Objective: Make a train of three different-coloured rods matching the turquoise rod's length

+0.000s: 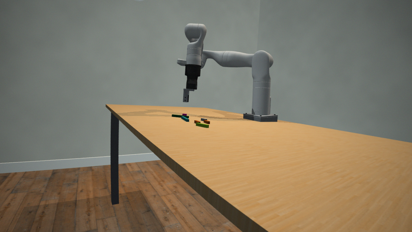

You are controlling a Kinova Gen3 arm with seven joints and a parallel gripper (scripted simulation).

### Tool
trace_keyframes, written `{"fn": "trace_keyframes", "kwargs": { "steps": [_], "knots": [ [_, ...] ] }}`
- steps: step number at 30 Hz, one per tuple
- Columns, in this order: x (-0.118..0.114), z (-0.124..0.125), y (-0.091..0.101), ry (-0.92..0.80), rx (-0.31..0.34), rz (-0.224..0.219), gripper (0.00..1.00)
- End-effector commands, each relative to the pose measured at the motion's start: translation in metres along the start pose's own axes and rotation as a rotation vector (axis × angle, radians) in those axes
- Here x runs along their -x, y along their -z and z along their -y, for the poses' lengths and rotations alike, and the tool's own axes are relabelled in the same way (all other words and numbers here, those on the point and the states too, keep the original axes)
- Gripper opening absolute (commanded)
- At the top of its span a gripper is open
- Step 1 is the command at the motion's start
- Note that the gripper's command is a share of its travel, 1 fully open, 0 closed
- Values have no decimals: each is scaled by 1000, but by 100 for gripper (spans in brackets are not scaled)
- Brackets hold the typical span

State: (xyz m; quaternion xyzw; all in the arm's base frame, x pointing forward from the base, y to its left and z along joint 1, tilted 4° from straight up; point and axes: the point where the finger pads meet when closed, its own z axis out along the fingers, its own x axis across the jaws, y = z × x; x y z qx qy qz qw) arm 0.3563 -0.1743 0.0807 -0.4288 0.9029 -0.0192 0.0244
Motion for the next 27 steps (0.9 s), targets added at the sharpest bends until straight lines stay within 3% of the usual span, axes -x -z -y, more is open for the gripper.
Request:
{"fn": "trace_keyframes", "kwargs": {
  "steps": [1,27],
  "knots": [
    [2,-3,0,-1,4,6,54],
    [1,-2,-27,-1,4,6,54]
  ]
}}
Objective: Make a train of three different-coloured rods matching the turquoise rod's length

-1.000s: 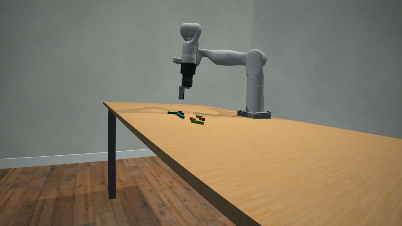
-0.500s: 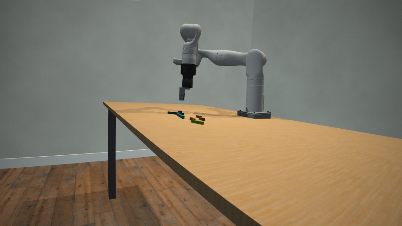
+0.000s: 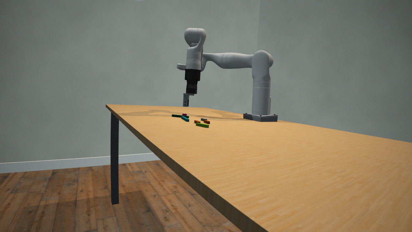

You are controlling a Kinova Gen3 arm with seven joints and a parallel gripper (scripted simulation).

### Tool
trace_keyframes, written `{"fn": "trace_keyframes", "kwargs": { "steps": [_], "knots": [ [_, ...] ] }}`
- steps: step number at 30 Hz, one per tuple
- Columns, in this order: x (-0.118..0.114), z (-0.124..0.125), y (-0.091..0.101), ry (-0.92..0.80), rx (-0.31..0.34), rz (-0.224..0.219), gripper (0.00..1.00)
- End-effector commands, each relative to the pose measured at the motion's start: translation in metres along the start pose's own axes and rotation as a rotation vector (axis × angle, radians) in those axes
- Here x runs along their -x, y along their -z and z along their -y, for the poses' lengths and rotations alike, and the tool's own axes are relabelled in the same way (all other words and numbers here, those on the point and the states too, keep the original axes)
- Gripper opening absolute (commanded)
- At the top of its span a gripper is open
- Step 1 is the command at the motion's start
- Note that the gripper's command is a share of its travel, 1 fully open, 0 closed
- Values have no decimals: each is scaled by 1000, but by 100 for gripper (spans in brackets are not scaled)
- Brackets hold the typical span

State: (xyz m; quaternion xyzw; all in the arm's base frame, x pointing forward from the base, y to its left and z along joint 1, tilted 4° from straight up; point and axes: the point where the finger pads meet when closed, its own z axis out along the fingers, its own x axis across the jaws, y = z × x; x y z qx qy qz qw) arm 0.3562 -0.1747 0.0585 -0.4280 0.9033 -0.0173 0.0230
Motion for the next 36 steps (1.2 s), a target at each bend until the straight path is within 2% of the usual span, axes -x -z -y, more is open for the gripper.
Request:
{"fn": "trace_keyframes", "kwargs": {
  "steps": [1,18,36],
  "knots": [
    [2,-1,-7,1,0,7,54],
    [2,0,-25,1,-1,6,54],
    [2,0,-28,1,-1,6,54]
  ]
}}
